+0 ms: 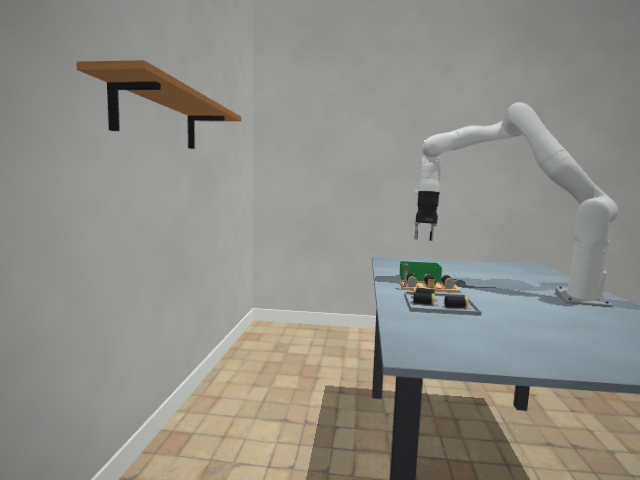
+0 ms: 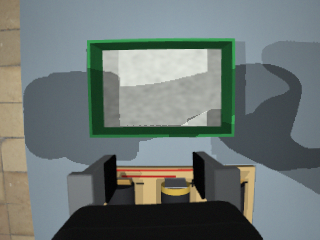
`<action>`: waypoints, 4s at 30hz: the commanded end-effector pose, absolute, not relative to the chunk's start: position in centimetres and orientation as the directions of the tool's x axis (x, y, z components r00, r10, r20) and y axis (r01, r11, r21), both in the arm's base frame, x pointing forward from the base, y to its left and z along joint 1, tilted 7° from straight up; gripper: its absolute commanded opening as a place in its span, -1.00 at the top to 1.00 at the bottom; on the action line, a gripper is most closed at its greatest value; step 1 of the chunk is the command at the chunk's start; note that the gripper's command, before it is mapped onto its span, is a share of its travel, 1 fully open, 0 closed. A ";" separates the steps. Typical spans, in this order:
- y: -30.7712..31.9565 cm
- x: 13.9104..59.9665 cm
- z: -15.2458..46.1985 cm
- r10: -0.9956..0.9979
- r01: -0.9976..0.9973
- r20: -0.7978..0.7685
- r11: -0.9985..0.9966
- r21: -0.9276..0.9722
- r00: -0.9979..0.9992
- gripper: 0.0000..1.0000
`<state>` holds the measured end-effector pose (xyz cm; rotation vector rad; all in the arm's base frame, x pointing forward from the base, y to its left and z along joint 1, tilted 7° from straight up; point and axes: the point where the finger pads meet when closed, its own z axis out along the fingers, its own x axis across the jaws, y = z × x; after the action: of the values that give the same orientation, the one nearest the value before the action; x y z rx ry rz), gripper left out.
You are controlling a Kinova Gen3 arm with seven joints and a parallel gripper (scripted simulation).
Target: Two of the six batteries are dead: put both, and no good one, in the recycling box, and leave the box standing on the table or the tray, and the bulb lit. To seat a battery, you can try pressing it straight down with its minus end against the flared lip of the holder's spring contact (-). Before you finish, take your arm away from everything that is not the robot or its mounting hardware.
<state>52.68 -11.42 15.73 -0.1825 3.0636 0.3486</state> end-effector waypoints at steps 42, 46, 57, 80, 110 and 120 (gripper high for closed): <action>-6.3 51.6 15.1 -0.103 -0.108 -0.036 0.980 0.166 -0.994 -1.00; -6.3 51.6 15.1 -0.103 -0.108 -0.036 0.980 0.166 -0.994 -1.00; -5.1 51.2 15.0 -0.100 -0.104 -0.031 0.983 0.152 -0.994 -1.00; -3.4 50.6 14.8 -0.095 -0.098 -0.025 0.986 0.133 -0.995 -1.00; -2.3 50.1 14.6 -0.092 -0.094 -0.022 0.988 0.120 -0.996 -1.00; -2.3 50.1 14.6 -0.092 -0.094 -0.022 0.988 0.120 -0.996 -1.00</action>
<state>50.05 -2.31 14.52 -0.1462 3.1179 0.1905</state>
